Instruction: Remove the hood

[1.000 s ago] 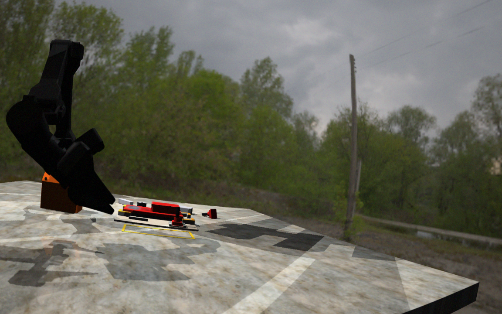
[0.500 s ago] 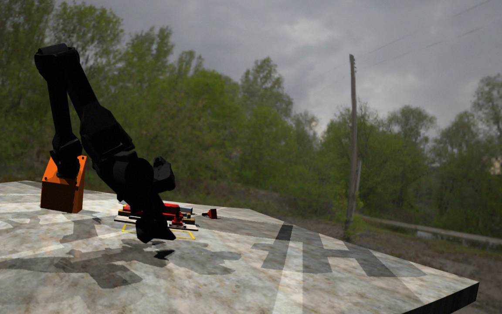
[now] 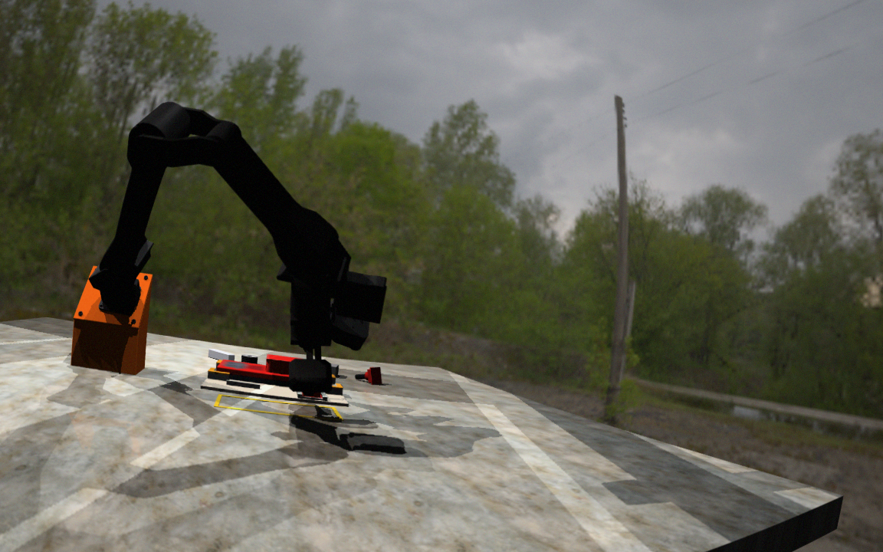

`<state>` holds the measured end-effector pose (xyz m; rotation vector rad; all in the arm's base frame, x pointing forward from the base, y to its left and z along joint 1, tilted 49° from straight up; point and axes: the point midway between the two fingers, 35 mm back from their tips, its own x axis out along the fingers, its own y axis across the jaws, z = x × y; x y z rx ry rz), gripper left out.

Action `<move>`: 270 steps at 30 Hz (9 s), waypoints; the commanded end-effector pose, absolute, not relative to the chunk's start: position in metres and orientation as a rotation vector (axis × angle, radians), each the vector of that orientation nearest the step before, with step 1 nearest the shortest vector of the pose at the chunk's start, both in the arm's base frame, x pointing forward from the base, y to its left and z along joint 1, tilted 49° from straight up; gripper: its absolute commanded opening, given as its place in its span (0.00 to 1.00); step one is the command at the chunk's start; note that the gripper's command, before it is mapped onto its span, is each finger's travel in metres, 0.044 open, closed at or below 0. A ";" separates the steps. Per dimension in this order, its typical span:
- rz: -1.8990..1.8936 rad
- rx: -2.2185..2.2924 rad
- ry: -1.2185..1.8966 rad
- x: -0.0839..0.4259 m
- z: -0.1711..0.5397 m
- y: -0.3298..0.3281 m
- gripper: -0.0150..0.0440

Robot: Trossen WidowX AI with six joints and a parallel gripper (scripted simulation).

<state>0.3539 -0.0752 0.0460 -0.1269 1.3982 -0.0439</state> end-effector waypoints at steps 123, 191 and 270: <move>-0.662 -0.647 1.386 0.338 -0.077 0.035 1.00; -0.661 -0.635 1.386 0.338 -0.067 0.048 0.25; -0.666 -0.644 1.388 0.302 0.126 -0.059 0.25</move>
